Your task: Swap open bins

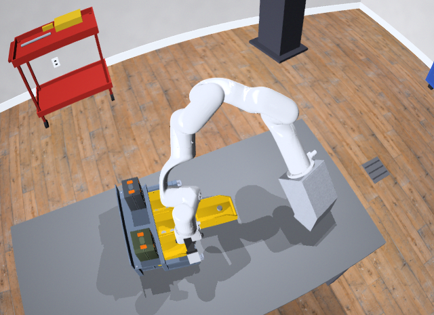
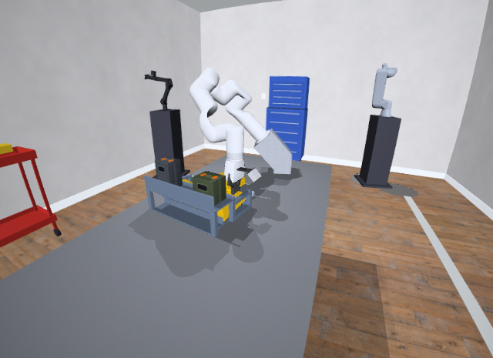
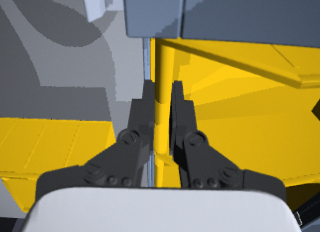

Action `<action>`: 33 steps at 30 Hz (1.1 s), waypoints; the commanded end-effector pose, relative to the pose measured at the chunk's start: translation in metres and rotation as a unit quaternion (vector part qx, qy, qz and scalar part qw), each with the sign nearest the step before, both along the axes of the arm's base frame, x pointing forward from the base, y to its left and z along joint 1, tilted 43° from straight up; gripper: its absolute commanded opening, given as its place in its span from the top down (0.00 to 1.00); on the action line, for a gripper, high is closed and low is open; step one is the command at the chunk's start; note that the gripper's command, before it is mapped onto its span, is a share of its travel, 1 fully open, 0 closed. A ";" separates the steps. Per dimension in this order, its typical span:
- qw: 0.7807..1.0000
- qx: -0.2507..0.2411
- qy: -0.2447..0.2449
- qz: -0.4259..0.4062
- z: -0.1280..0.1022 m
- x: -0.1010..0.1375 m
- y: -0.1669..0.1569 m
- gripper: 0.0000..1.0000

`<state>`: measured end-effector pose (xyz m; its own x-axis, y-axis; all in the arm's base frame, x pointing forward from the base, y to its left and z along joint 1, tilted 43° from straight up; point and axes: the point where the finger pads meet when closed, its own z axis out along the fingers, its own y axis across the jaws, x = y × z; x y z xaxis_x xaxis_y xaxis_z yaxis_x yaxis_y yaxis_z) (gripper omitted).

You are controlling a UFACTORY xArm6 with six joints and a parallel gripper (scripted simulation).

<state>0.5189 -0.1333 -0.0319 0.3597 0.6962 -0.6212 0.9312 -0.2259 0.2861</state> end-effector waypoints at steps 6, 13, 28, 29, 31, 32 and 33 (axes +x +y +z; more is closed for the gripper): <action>1.000 0.000 -0.002 0.001 0.000 -0.003 0.002 1.00; 1.000 0.000 -0.002 0.001 -0.003 -0.011 0.004 1.00; 1.000 0.000 -0.002 0.001 -0.011 -0.037 0.010 1.00; 1.000 0.000 -0.002 0.001 -0.012 -0.040 0.011 1.00; 1.000 0.000 -0.002 0.001 -0.013 -0.045 0.012 1.00; 1.000 0.000 -0.002 0.001 -0.014 -0.048 0.013 1.00; 1.000 0.000 -0.002 0.001 -0.015 -0.051 0.014 1.00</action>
